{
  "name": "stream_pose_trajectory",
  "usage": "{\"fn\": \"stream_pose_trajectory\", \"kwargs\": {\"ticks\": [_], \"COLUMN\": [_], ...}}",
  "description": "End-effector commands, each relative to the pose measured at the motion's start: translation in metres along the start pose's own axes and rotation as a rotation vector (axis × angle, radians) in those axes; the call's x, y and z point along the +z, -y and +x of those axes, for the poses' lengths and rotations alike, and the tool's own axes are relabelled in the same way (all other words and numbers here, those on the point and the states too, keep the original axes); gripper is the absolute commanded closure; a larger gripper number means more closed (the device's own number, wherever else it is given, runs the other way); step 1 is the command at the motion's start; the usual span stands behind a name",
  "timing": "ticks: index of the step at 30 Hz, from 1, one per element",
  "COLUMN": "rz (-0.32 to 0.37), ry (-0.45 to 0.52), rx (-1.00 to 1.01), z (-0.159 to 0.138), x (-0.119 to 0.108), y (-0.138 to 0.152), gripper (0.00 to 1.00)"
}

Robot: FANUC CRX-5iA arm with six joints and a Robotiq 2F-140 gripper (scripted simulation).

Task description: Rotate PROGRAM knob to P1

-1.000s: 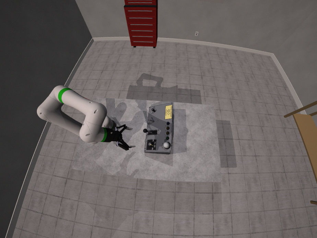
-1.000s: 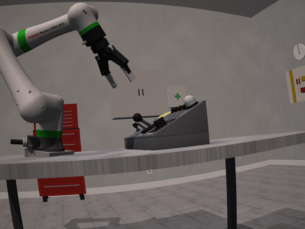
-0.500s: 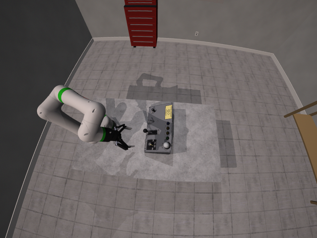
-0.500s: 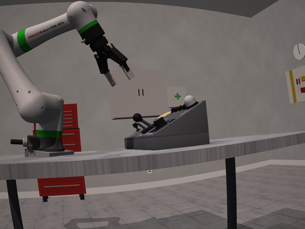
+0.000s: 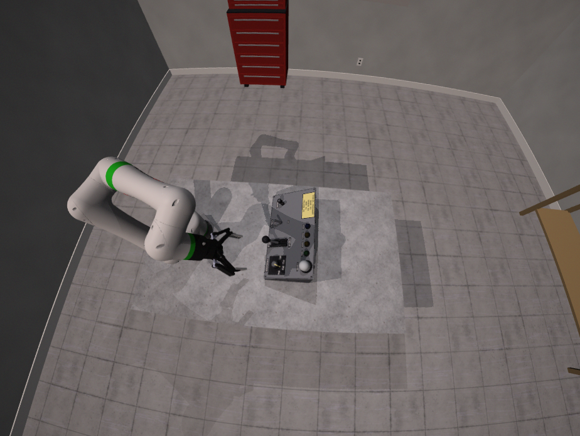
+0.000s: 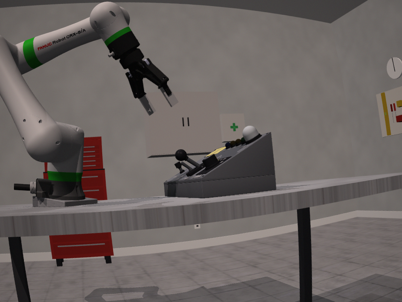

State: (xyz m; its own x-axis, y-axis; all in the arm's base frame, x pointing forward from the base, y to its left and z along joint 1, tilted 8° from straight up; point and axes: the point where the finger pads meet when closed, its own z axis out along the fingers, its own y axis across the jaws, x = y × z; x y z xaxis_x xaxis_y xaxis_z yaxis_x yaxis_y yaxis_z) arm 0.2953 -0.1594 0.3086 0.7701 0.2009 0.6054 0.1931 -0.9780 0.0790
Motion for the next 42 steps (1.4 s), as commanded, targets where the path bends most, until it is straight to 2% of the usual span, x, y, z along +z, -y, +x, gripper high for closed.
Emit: {"fn": "stream_pose_trajectory", "kwargs": {"ticks": [1,3,4,6,7,9,10,12,15,25,26,42], "rz": [-0.047,-0.047,-0.071,-0.071,-0.096,-0.096,-0.119,-0.119,-0.152,-0.163,-0.163,-0.163], "ry": [0.061,0.061,0.079,0.079,0.091,0.091,0.098,0.098,0.098,0.095,0.095,0.095], "rx": [0.093,0.093,0.126,0.126,0.154,0.154,0.177,0.177,0.203,0.211,0.211,0.211], "z": [0.0,0.0,0.003,0.003,0.008,0.008,0.014,0.014,0.027,0.033,0.033,0.033], "x": [0.024,0.024,0.034,0.034,0.045,0.045,0.054,0.054,0.068,0.073,0.073,0.073], "y": [-0.016,-0.016,-0.021,-0.021,-0.026,-0.026,-0.029,-0.029,-0.031,-0.03,-0.03,-0.03], "gripper": [0.0,0.0,0.0,0.0,0.0,0.0,0.0,0.0,0.0,0.0,0.56,0.56]}}
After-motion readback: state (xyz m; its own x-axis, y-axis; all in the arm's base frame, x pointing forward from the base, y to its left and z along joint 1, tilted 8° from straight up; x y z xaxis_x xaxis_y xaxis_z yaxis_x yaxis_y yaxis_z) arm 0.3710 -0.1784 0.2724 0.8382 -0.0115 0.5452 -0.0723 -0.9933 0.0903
